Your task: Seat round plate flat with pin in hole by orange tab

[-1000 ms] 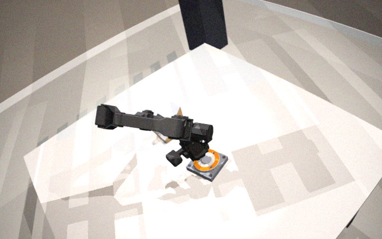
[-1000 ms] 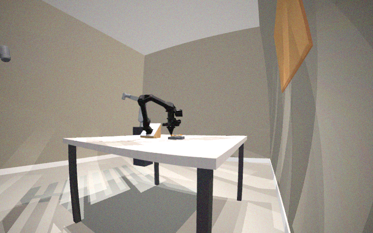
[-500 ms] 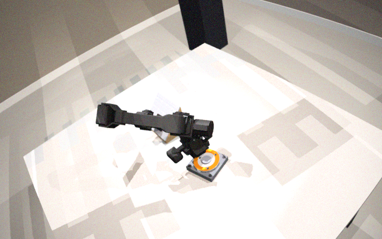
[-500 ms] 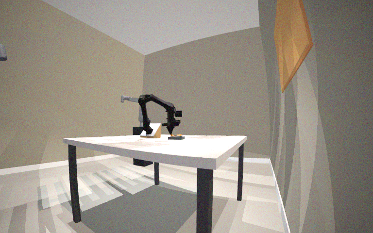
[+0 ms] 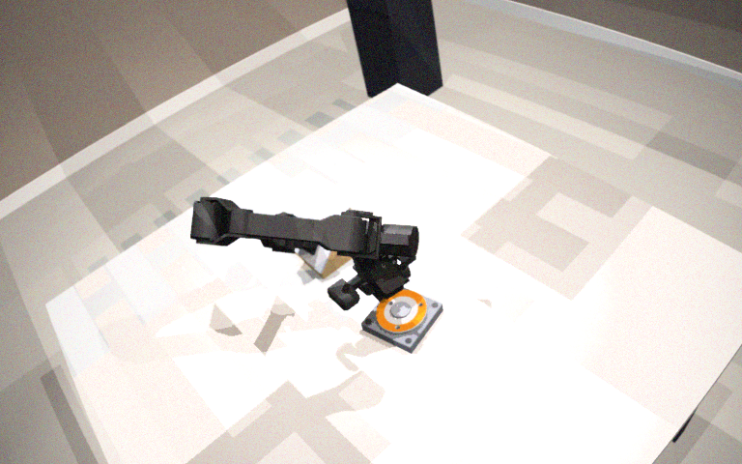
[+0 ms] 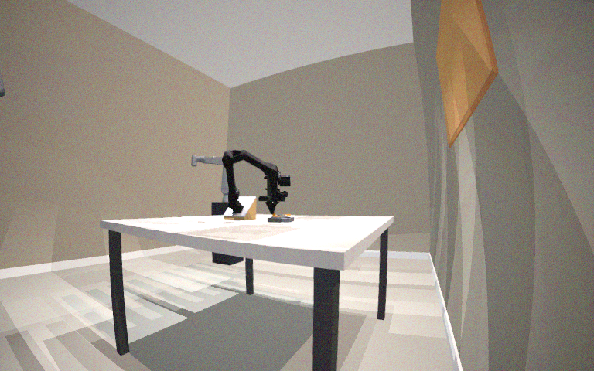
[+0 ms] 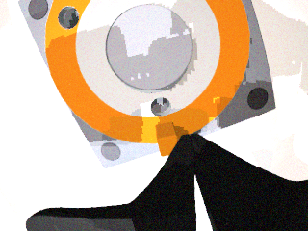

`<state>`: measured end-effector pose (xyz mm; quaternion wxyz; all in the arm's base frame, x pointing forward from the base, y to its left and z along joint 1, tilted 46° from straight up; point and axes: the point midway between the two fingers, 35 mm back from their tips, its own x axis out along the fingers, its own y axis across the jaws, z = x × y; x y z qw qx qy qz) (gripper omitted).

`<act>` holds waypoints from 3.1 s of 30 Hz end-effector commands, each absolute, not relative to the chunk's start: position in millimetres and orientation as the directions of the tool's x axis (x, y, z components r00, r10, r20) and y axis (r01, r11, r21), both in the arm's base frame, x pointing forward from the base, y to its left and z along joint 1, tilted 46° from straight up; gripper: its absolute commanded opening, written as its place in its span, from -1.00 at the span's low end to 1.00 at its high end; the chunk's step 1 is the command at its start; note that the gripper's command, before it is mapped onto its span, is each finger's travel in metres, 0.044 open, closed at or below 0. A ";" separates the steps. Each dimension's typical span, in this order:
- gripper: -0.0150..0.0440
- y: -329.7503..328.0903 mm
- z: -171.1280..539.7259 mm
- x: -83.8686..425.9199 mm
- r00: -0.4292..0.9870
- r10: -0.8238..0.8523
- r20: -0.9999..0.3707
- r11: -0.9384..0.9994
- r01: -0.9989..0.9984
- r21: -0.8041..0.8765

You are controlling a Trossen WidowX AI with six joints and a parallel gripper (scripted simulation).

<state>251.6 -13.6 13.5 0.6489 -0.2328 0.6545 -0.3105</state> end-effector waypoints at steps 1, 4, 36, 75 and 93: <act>-0.49 -9.1 8.5 249.7 -0.055 -0.705 -0.707 0.701 0.097 -0.706; -0.49 -6.9 6.5 250.1 -0.055 -0.705 -0.707 0.701 0.097 -0.706; -0.49 20.6 -17.1 265.0 -0.054 -0.703 -0.709 0.703 0.099 -0.704; -0.49 49.6 -4.6 284.0 -0.053 -0.701 -0.711 0.705 0.099 -0.702; -0.49 52.9 -1.5 281.7 -0.054 -0.706 -0.706 0.701 0.090 -0.707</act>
